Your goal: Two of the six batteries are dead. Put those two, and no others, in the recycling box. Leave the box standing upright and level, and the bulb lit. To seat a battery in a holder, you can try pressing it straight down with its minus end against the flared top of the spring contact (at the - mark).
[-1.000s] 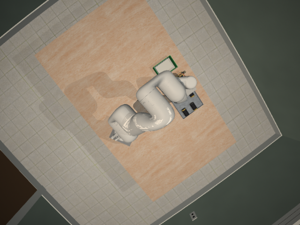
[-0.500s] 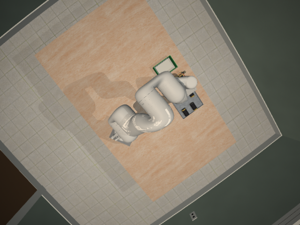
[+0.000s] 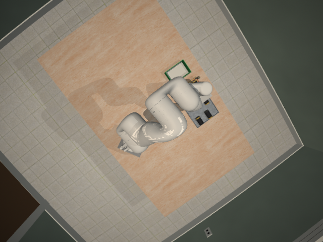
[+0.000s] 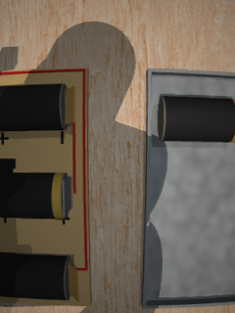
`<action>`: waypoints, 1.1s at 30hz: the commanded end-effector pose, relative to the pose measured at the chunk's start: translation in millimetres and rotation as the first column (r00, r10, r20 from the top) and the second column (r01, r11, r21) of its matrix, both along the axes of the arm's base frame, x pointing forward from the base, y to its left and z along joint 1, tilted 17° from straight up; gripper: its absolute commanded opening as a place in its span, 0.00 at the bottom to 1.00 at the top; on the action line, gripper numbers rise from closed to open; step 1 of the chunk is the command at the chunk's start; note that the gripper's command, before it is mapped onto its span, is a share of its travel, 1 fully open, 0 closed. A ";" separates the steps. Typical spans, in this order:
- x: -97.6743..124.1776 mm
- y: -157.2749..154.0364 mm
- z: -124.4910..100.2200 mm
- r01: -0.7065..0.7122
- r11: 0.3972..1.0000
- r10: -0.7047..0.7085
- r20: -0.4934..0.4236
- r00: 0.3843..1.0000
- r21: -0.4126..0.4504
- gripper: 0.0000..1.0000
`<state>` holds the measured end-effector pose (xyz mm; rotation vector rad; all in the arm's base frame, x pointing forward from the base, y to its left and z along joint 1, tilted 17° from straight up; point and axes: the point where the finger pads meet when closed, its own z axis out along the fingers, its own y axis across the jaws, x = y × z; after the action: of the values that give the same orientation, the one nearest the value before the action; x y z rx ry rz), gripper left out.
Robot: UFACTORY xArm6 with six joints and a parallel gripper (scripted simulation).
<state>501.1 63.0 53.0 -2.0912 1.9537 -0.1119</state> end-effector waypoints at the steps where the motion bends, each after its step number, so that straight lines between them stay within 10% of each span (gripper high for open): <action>1: 1.3 0.0 1.6 0.000 1.000 0.000 0.004 1.000 0.000 0.51; 17: -10.6 -7.3 48.9 0.000 1.000 0.000 0.004 1.000 0.000 0.51; 26: 49.1 -15.1 63.0 0.000 1.000 0.000 0.004 1.000 0.000 0.51; 33: 51.2 -15.3 63.5 0.000 1.000 0.000 0.004 1.000 0.000 0.51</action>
<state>546.2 47.6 114.1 -2.0884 1.9522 -0.1163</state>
